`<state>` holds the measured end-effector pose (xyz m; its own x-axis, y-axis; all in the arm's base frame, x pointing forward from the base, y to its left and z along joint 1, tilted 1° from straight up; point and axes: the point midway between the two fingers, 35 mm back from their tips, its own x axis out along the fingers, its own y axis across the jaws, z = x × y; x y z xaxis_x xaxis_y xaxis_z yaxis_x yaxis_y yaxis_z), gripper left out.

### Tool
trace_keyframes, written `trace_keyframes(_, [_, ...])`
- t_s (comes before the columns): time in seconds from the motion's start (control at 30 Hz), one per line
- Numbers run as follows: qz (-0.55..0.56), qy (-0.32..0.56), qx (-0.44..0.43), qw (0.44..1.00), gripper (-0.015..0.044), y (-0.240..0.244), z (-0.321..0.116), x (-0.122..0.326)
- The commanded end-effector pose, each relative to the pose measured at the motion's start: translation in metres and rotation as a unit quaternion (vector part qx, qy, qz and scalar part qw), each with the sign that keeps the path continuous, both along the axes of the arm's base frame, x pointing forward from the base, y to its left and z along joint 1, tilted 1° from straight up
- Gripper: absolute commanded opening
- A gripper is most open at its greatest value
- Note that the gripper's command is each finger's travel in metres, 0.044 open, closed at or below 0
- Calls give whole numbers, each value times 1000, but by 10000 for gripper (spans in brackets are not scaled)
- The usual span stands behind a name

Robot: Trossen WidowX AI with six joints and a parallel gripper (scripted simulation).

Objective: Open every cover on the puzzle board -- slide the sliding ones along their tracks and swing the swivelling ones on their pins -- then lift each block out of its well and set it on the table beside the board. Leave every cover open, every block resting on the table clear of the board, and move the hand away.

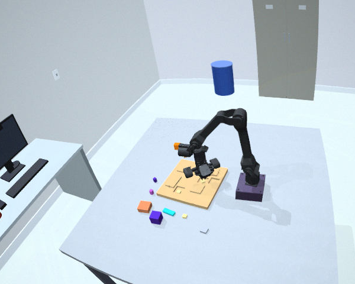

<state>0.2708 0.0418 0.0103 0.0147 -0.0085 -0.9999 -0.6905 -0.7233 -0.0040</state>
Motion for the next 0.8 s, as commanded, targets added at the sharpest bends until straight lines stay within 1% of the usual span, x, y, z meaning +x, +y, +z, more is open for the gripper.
trace_keyframes(0.0, [-1,-8,1,1000,131,1,18,3])
trace_keyframes(0.03, [-1,-8,1,1000,144,1,25,3])
trace_keyframes(0.17, [-2,-12,1,1000,144,1,49,2])
trace_keyframes(0.23, [-2,-12,1,1000,144,1,53,1])
trace_keyframes(0.4, [-2,-12,1,1000,144,1,49,2])
trace_keyframes(0.77, [-2,-12,0,1000,144,0,19,3])
